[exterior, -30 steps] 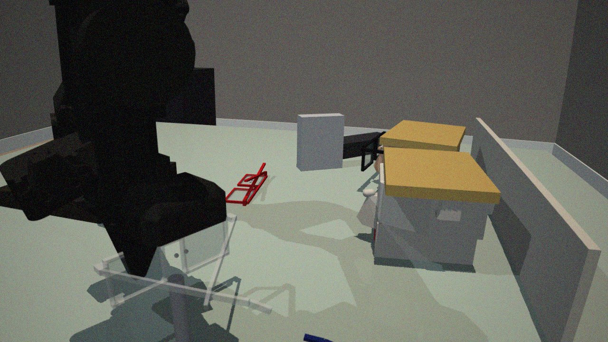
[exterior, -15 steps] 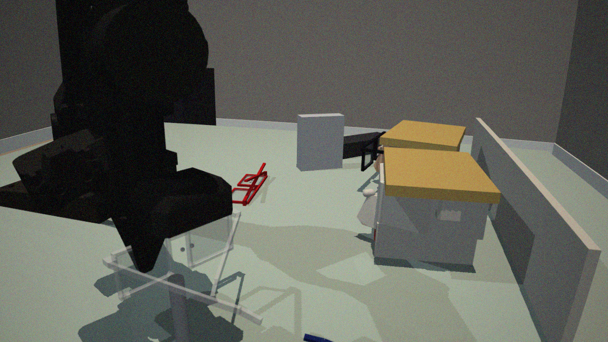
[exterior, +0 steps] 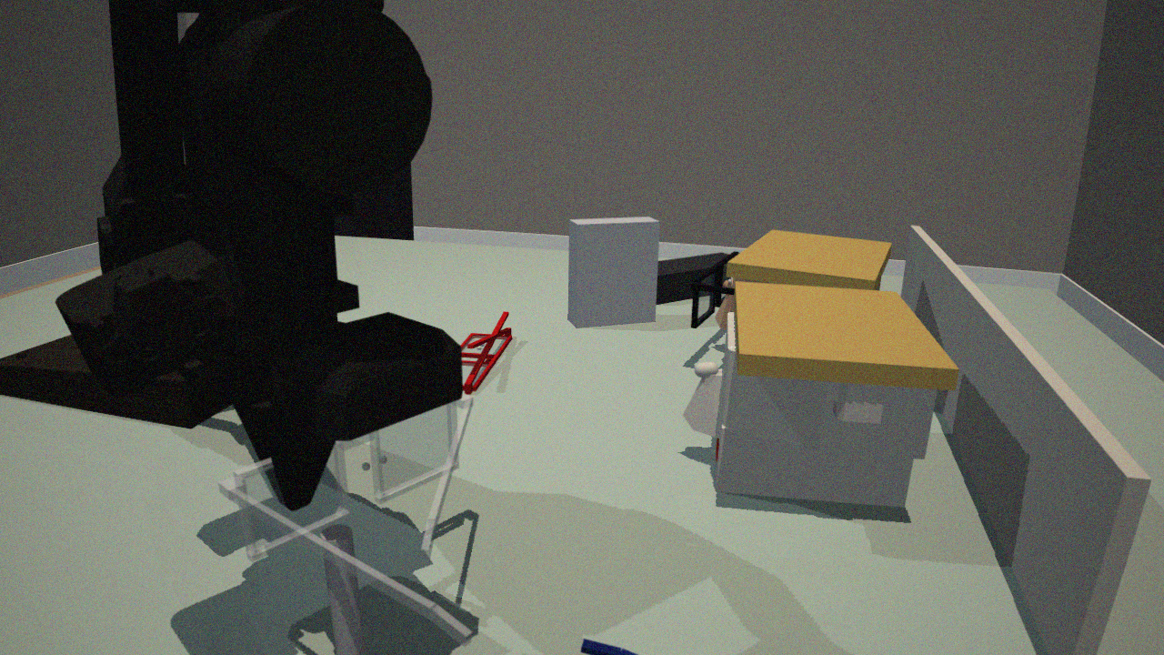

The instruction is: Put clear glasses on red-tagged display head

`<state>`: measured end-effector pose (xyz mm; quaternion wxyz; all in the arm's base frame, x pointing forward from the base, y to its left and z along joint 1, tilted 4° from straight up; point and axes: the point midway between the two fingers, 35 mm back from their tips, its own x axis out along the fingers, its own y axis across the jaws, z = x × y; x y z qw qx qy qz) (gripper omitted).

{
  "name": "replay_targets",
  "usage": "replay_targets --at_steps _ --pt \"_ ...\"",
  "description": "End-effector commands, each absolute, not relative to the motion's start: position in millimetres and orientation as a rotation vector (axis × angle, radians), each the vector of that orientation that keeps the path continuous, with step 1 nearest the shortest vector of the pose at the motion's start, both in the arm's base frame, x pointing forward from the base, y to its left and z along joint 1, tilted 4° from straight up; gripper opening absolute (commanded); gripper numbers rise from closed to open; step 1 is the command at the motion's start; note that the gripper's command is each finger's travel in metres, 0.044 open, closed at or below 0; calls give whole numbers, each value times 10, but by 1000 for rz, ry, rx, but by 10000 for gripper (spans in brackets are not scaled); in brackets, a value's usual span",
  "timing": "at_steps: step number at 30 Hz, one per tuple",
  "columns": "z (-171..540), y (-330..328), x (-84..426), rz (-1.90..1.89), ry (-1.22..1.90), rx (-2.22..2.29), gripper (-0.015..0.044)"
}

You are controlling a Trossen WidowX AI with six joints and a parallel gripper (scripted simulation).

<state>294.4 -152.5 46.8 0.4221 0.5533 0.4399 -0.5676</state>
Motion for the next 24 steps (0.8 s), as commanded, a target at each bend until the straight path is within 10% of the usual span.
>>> replay_targets --at_steps 1,24 --pt "457 -1475 2940 -1421 1106 1386 0" --pt "457 -1482 2935 -1421 1106 1386 0"
